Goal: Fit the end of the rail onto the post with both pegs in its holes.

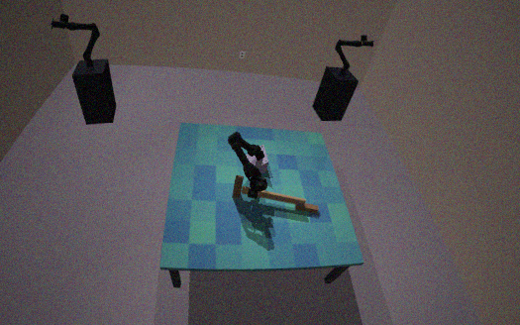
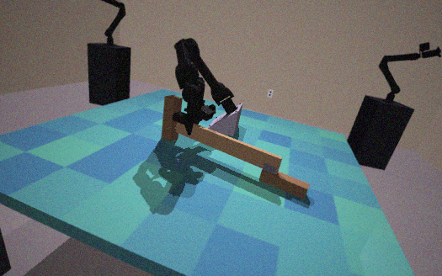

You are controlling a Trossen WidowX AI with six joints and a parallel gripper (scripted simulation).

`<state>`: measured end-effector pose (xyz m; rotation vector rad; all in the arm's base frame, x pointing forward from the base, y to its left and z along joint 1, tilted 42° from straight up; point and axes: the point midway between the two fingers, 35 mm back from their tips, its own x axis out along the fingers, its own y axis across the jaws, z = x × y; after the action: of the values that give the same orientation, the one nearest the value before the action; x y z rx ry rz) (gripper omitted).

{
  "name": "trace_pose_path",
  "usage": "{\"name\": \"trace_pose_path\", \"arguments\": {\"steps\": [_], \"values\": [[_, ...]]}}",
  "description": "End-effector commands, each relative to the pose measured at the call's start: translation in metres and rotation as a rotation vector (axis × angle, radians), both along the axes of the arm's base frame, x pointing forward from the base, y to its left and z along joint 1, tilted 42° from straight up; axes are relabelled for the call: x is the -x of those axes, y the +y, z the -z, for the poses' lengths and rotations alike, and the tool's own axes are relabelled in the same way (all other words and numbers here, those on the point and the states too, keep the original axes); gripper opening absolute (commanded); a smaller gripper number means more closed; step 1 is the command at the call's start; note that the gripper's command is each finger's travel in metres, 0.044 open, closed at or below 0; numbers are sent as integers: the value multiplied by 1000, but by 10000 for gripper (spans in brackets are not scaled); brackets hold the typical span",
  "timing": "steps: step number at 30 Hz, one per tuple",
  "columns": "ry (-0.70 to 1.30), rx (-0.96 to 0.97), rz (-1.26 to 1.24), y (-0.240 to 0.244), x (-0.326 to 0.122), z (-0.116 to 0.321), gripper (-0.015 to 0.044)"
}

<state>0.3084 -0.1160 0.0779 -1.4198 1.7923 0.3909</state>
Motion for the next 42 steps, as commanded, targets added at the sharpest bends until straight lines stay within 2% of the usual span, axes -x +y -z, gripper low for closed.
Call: {"name": "trace_pose_path", "arguments": {"steps": [1, 32, 42], "values": [[-5, 1, -4, -1, 1, -3, 0], [-5, 1, -4, -7, 4, -10, 0], [-1, 0, -1, -7, 4, -6, 263]]}}
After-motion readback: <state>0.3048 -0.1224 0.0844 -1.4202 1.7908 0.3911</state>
